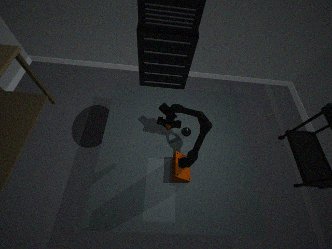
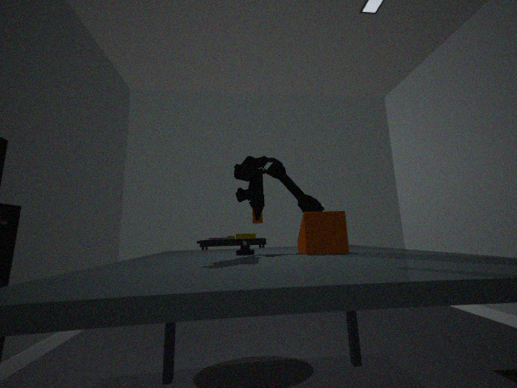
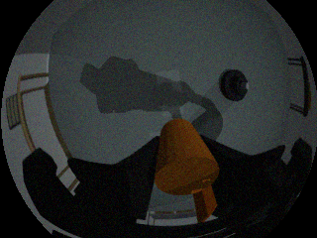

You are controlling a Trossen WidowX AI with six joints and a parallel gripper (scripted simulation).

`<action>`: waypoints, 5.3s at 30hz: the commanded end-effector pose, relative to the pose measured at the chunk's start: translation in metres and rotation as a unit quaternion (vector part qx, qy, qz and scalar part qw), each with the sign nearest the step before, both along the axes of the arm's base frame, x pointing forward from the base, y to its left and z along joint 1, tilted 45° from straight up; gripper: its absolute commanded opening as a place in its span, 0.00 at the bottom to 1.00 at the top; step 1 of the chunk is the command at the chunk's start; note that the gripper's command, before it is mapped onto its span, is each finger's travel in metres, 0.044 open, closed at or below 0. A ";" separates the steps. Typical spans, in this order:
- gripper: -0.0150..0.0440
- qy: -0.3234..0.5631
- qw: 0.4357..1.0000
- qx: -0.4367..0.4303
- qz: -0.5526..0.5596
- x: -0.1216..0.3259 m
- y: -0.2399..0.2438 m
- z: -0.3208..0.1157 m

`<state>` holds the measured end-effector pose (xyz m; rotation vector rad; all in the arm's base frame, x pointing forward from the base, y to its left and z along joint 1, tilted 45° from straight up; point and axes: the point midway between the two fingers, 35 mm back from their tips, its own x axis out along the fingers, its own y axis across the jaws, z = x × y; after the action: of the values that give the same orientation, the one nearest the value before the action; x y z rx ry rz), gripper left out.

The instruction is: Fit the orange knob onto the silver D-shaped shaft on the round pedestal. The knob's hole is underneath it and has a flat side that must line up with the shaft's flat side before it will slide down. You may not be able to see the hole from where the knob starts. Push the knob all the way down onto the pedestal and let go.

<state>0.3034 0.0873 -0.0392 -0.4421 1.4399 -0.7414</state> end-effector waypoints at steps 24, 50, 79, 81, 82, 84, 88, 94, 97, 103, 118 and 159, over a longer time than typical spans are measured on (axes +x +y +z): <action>0.25 -0.006 1.000 0.010 0.005 0.029 -0.067 0.040; 0.25 -0.007 1.000 0.000 0.003 0.035 -0.139 0.078; 0.25 -0.146 0.979 -0.014 -0.144 0.034 -0.170 0.095; 0.25 -0.165 0.972 -0.015 -0.164 0.034 -0.170 0.095; 0.25 -0.175 0.969 -0.015 -0.174 0.034 -0.170 0.095; 0.25 -0.194 0.961 -0.016 -0.194 0.034 -0.170 0.094; 0.25 -0.232 0.944 -0.017 -0.234 0.034 -0.169 0.094; 0.25 -0.288 0.912 -0.019 -0.291 0.032 -0.168 0.093; 0.25 -0.314 0.894 -0.019 -0.318 0.031 -0.168 0.092; 0.25 -0.361 0.857 -0.021 -0.367 0.031 -0.168 0.092; 0.25 -0.466 0.745 -0.024 -0.477 0.035 -0.170 0.094; 0.25 -0.483 0.723 -0.025 -0.494 0.033 -0.186 0.076</action>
<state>0.3360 -0.0979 0.0378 0.7296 0.5221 -1.5572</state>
